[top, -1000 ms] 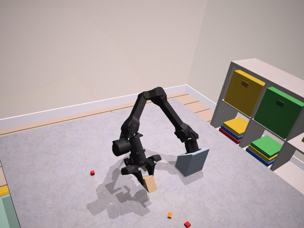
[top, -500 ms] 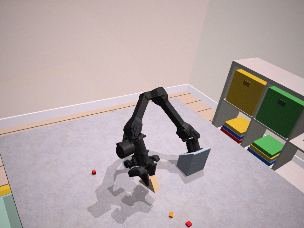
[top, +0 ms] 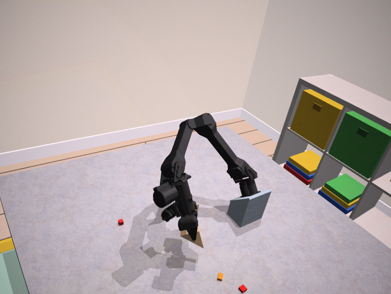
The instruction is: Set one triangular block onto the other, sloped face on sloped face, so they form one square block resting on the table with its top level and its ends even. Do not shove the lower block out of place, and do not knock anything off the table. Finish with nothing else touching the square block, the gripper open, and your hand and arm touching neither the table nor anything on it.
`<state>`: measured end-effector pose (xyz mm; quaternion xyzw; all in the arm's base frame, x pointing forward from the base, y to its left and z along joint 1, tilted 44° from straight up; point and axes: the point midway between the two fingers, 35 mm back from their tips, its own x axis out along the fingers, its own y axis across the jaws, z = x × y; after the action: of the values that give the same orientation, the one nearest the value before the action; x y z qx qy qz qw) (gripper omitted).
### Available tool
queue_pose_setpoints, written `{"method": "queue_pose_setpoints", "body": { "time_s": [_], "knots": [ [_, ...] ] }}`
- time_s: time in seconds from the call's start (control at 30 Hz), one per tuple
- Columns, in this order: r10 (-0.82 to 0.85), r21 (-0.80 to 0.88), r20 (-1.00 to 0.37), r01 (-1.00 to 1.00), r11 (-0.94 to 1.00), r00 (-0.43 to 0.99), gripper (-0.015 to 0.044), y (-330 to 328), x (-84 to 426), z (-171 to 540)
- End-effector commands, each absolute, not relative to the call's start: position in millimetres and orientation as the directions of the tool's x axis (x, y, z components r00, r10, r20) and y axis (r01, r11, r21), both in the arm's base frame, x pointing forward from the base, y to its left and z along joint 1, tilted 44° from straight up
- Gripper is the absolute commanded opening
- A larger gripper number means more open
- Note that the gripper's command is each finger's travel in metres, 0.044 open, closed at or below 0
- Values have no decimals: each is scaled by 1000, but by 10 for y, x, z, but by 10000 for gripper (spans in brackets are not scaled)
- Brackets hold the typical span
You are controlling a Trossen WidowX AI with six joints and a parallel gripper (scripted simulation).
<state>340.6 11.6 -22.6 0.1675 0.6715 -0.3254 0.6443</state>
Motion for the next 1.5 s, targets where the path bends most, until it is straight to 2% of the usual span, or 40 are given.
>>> {"method": "queue_pose_setpoints", "body": {
  "time_s": [0.0,0.37,0.7,1.07,1.47],
  "knots": [
    [-227,-251,-968,528,811,-111,0,141,3434,-213],
    [-310,-329,-943,184,926,-123,0,161,3427,-230],
    [-384,-365,-914,-154,918,-127,0,181,3426,-238],
    [-464,-348,-877,-505,790,-122,0,208,3431,-239],
    [-547,-250,-830,-807,535,-106,0,243,3444,-232]
  ]
}}
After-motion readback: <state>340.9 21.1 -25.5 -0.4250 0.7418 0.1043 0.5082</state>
